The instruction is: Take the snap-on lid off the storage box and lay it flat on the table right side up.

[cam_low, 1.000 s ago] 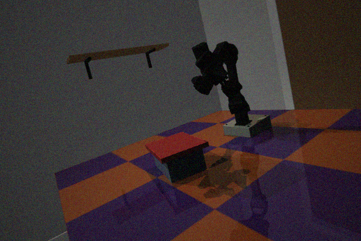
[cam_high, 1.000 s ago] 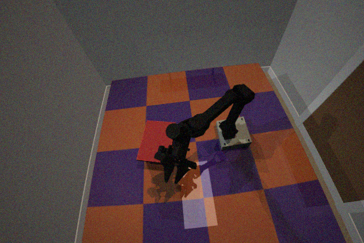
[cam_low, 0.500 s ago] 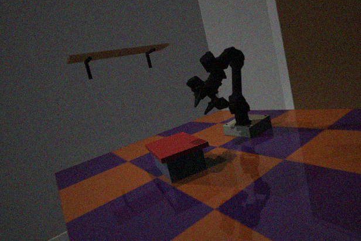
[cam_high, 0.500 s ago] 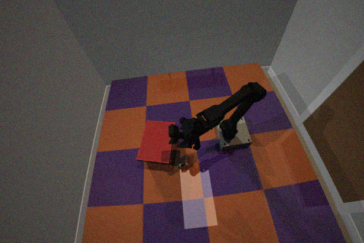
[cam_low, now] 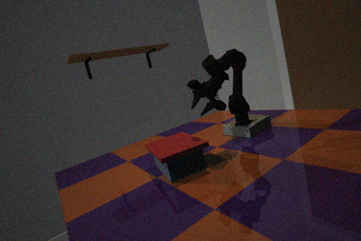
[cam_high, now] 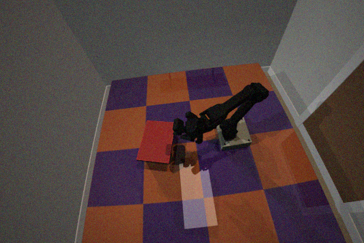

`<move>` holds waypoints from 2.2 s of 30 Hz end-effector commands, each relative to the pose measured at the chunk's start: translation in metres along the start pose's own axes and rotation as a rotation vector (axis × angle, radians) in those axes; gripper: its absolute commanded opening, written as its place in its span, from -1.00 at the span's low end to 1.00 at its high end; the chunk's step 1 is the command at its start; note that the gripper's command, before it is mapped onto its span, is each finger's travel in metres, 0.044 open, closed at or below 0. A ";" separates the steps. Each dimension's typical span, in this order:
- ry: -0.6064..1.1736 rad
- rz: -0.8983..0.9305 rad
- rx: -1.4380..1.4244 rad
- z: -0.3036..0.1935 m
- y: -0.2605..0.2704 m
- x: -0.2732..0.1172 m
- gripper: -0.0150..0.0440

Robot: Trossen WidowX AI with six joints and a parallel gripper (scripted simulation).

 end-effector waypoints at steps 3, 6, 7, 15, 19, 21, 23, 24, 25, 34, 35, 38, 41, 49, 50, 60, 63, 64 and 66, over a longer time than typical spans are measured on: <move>-0.008 -0.003 -0.014 -0.002 -0.018 0.016 0.31; -0.011 -0.002 -0.003 -0.004 -0.038 0.032 0.31; -0.012 -0.002 0.001 -0.004 -0.042 0.035 0.31; -0.013 -0.002 0.004 -0.004 -0.045 0.041 0.31; -0.013 -0.002 0.004 -0.005 -0.044 0.047 0.31; -0.013 -0.002 0.004 -0.005 -0.044 0.051 0.31; -0.013 -0.002 0.004 -0.006 -0.043 0.054 0.31; -0.013 -0.002 0.004 -0.006 -0.043 0.056 0.31; -0.013 -0.002 0.004 -0.006 -0.043 0.057 0.31; -0.014 -0.002 0.003 -0.006 -0.043 0.072 0.31; -0.014 -0.002 0.003 -0.006 -0.043 0.074 0.31; -0.014 -0.001 0.003 -0.006 -0.043 0.079 0.31; -0.014 -0.001 0.003 -0.005 -0.043 0.083 0.31; -0.014 0.001 0.003 -0.004 -0.044 0.097 0.31; -0.014 0.001 0.003 -0.004 -0.044 0.098 0.31; -0.014 0.002 0.003 -0.003 -0.045 0.107 0.04; -0.014 0.002 0.003 -0.003 -0.045 0.107 -0.03; -0.014 0.002 0.003 -0.003 -0.045 0.107 -0.05; -0.014 0.002 0.003 -0.003 -0.045 0.107 -0.10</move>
Point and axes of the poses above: the point midway between the two fingers, 35 mm back from their tips, its own x axis out along the fingers, its own y axis across the jaws, z = x × y, the point moved 4 cm from there along -x, back along the fingers, and after that the axes turned 8 degrees about -x, right-handed, at the moved point
